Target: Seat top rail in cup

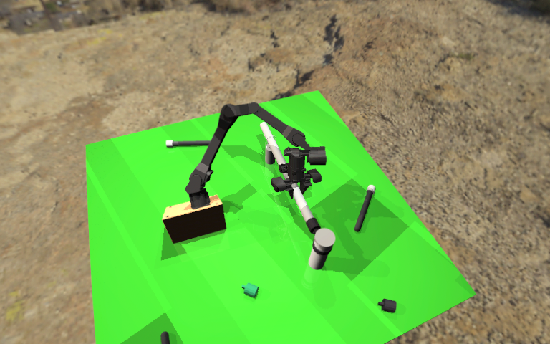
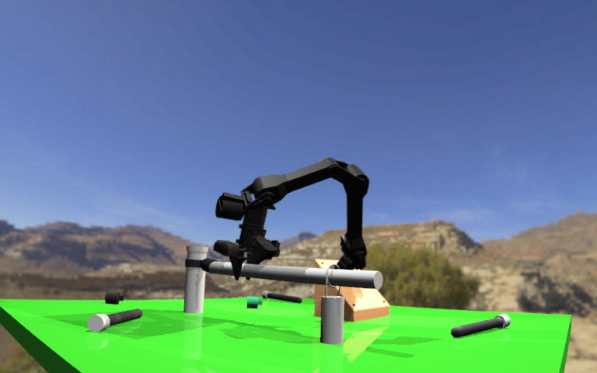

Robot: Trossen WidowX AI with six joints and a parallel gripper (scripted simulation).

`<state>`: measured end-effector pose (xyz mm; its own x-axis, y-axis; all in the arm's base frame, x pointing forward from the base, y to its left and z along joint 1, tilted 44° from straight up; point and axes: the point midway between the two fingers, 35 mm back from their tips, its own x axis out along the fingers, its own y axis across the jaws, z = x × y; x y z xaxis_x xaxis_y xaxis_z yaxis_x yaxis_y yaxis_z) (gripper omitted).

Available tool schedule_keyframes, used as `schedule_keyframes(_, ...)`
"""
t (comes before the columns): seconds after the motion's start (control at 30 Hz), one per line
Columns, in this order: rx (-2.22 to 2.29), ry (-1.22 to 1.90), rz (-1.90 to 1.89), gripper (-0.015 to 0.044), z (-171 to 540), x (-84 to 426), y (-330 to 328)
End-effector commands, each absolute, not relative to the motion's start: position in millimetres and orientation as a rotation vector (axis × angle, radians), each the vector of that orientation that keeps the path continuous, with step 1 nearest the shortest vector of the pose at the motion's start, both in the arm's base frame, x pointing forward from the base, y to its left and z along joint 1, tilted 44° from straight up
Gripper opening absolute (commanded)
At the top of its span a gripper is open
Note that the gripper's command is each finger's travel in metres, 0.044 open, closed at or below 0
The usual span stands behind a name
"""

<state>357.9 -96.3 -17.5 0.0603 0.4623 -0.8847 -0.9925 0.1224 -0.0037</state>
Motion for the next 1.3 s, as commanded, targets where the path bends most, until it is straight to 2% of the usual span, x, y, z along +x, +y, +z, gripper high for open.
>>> schedule_keyframes(0.0,-0.795,0.887,1.282,0.0,-17.0,358.1,-103.1)
schedule_keyframes(1.27,-0.785,0.88,1.291,0.0,-21.6,357.0,-106.9)
